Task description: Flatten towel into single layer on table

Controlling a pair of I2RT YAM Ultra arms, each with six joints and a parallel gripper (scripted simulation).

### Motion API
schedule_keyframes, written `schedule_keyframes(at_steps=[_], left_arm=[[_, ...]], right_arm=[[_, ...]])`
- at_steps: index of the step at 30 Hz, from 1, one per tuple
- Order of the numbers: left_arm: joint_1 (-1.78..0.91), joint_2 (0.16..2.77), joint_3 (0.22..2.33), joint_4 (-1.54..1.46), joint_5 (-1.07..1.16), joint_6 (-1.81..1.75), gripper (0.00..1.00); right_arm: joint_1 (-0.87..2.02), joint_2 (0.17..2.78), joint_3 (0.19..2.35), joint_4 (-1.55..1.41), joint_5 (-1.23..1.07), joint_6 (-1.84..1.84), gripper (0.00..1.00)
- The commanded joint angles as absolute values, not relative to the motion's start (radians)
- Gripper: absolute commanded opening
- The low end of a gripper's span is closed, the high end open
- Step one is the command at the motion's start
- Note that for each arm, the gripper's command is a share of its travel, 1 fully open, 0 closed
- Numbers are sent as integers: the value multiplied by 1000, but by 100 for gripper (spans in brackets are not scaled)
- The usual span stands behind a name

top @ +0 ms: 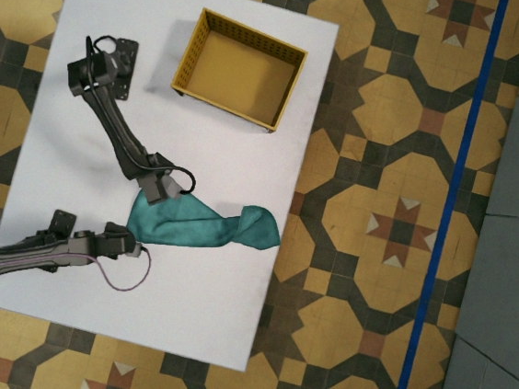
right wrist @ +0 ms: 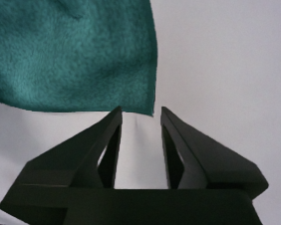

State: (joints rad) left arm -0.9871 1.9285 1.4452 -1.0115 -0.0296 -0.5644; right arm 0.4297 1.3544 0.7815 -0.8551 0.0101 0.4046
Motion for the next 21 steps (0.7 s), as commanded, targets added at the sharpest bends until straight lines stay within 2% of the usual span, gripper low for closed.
schedule_keyframes(at_steps=[1,21], left_arm=[[-1046,1865,1368,-926,-49,-670,34],[-1063,1847,1359,-904,-64,-702,34]], right_arm=[[434,1334,823,-882,25,435,34],[436,1333,824,-874,26,435,34]])
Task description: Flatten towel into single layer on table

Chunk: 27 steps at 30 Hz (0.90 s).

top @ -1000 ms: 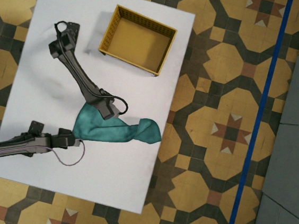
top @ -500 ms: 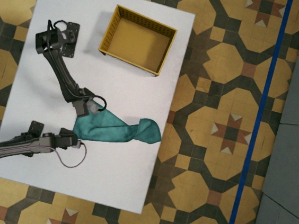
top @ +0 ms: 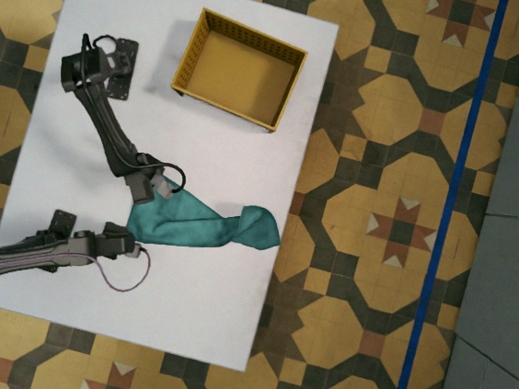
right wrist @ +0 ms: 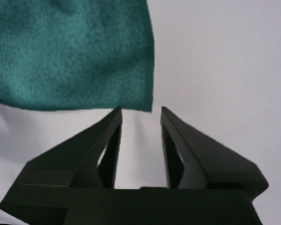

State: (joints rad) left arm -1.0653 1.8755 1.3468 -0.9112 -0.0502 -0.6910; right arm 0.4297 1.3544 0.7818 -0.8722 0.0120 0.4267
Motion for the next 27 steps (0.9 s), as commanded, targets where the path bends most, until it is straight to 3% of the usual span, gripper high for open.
schedule_keyframes(at_steps=[1,14,27], left_arm=[[-1065,1866,1352,-909,-55,-695,34],[-1060,1944,1237,-744,-64,-694,34],[-1068,1925,1239,-737,-56,-698,34]], right_arm=[[436,1333,824,-874,26,435,34],[421,1421,658,-683,23,415,34],[441,1455,693,-645,23,441,34]])
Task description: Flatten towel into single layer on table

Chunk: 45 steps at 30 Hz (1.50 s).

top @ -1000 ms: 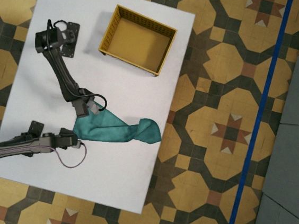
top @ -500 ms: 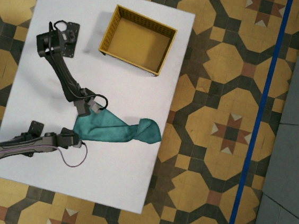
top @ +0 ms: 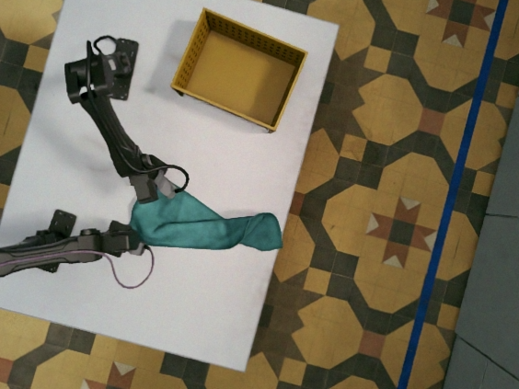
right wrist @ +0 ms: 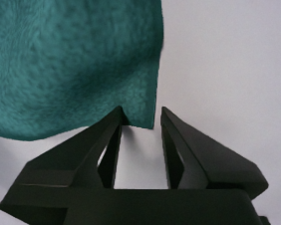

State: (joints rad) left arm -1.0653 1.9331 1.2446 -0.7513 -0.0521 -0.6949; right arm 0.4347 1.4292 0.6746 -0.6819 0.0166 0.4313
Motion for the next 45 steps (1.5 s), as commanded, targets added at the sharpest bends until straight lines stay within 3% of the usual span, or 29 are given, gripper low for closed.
schedule_keyframes(at_steps=[1,11,12,14,15,17,18,20,21,25,26,37,45], left_arm=[[-1091,1955,1273,-724,-65,-717,34],[-1086,1957,1274,-730,-54,-717,34],[-1086,1957,1274,-730,-54,-717,27],[-1086,1957,1274,-738,-58,-717,27],[-1096,1962,1277,-733,-63,-723,19],[-1096,1963,1278,-735,-63,-723,19],[-1101,1970,1288,-750,-66,-727,11],[-1100,1970,1289,-751,-66,-727,11],[-1105,1976,1301,-757,-68,-732,2],[-1096,1977,1291,-760,-65,-732,2],[-1106,1980,1308,-760,-66,-734,1],[-1088,1937,1263,-776,-75,-711,0],[-1084,1875,1351,-886,-84,-708,0]], right_arm=[[449,1462,681,-637,24,444,34],[443,1463,681,-636,20,440,34],[443,1463,681,-636,20,440,34],[443,1463,681,-636,20,440,34],[443,1463,681,-636,20,440,24],[443,1464,681,-635,21,440,24],[462,1460,661,-638,29,456,15],[462,1460,661,-637,29,457,15],[478,1461,667,-637,31,473,5],[474,1461,668,-664,23,474,5],[492,1458,654,-666,31,486,0],[470,1441,653,-680,41,459,0],[479,1332,722,-789,51,473,0]])
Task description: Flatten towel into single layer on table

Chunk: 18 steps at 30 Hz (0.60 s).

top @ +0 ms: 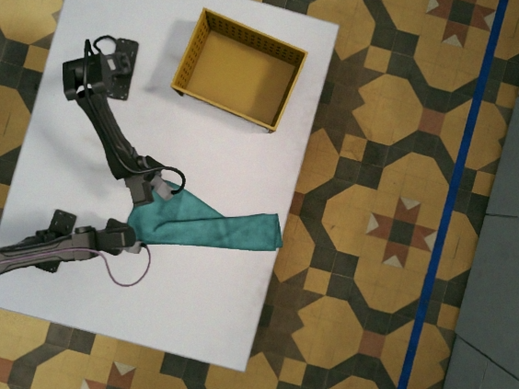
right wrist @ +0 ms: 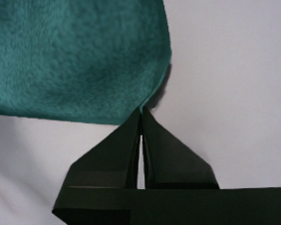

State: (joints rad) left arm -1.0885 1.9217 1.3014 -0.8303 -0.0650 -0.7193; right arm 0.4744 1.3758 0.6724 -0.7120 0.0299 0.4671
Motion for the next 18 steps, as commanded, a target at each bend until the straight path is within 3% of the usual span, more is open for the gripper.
schedule_keyframes(at_steps=[1,18], left_arm=[[-1084,1875,1353,-888,-84,-708,0],[-1083,1904,1352,-894,-84,-708,0]], right_arm=[[475,1330,724,-793,52,473,0],[474,1340,728,-803,52,474,0]])
